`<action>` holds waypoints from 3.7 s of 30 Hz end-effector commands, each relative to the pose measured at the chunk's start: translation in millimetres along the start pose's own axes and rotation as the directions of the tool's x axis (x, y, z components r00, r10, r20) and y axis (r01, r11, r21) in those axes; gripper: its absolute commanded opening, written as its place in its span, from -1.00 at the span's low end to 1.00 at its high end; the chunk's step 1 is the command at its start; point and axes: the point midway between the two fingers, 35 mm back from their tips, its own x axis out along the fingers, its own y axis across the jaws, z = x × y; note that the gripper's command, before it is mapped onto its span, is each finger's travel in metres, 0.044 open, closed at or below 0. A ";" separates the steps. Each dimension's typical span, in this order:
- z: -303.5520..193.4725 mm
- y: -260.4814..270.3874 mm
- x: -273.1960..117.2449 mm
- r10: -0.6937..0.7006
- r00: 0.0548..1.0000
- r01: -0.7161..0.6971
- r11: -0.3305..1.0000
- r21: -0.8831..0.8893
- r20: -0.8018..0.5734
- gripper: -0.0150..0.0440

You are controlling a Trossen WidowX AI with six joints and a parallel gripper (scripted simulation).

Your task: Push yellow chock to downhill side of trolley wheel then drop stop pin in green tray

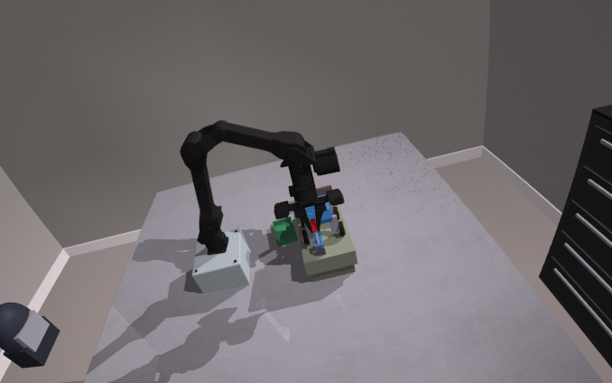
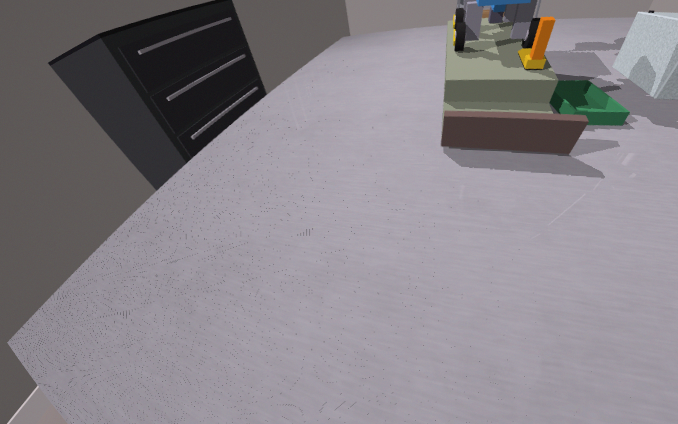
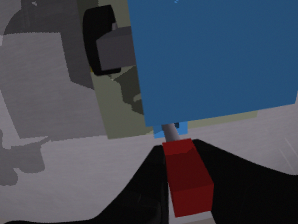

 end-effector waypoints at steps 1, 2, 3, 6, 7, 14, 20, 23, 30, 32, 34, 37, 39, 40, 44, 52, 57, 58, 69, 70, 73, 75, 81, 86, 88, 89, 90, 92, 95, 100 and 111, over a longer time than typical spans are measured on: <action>-1.9 -0.8 -4.9 -0.002 1.000 0.003 1.000 0.006 -0.007 -0.49; -2.0 -0.8 -5.5 -0.002 1.000 0.003 1.000 0.006 -0.007 -0.49; -2.0 -0.8 -6.1 -0.002 1.000 0.003 1.000 0.006 -0.007 -0.49; -2.3 -0.8 -7.8 -0.002 1.000 0.003 1.000 0.006 -0.007 -0.49; -2.4 -0.8 -8.3 -0.002 1.000 0.003 1.000 0.006 -0.007 -0.49; -3.4 -0.9 -12.0 -0.003 1.000 0.003 1.000 0.006 -0.007 -0.49; -4.7 -1.1 -14.9 -0.003 1.000 0.003 1.000 0.006 -0.007 -0.49; -5.4 -1.4 -16.2 -0.003 1.000 0.003 1.000 0.006 -0.007 -0.49; -7.0 -2.6 -19.3 -0.003 1.000 0.003 1.000 0.006 -0.007 -0.49; -7.6 -3.1 -20.1 -0.003 1.000 0.003 1.000 0.006 -0.007 -0.49; -9.9 -2.6 -18.9 -0.003 1.000 0.003 1.000 0.006 -0.007 -0.49; -16.3 -2.1 -16.9 -0.003 1.000 0.003 1.000 0.006 -0.007 -0.49; -17.7 -2.0 -16.7 -0.003 1.000 0.003 1.000 0.006 -0.008 -0.49; -19.0 -1.9 -16.4 -0.003 1.000 0.003 1.000 0.006 -0.008 -0.49; -24.9 -1.5 -15.6 -0.003 1.000 0.003 1.000 0.006 -0.008 -0.49; -35.2 -2.4 -15.2 -0.003 1.000 0.003 1.000 0.006 -0.009 -0.49; -36.7 1.1 -15.1 -0.002 1.000 0.002 1.000 0.006 -0.009 -0.49; -36.3 4.2 -14.9 -0.002 1.000 0.002 1.000 0.006 -0.009 -0.49; -35.5 38.6 -14.6 0.000 1.000 0.000 1.000 0.005 -0.009 -0.49; -35.6 41.4 -14.6 0.001 1.000 -0.001 1.000 0.005 -0.009 -0.49; -35.7 50.2 -14.3 0.001 1.000 -0.001 1.000 0.005 -0.009 -0.49; -35.9 56.0 -14.1 0.002 1.000 -0.002 1.000 0.005 -0.009 -0.49; -36.7 73.4 -12.8 0.003 1.000 -0.003 1.000 0.004 -0.009 -0.49; -37.2 83.3 -11.5 0.004 1.000 -0.004 1.000 0.004 -0.010 -0.49; -37.2 83.3 -11.5 0.004 1.000 -0.004 1.000 0.004 -0.010 -0.49; -36.5 83.1 -11.7 0.004 1.000 -0.004 1.000 0.004 -0.009 -0.49; -34.5 82.6 -12.0 0.004 1.000 -0.004 1.000 0.004 -0.009 -0.49; -28.5 81.7 -13.0 0.004 1.000 -0.004 1.000 0.004 -0.008 -0.49; -16.5 80.7 -15.0 0.004 1.000 -0.004 1.000 0.004 -0.007 -0.49; 1.7 78.8 -18.1 0.004 1.000 -0.004 1.000 0.004 -0.006 -0.49; 41.0 76.1 -24.2 0.004 1.000 -0.003 1.000 0.004 -0.002 -0.49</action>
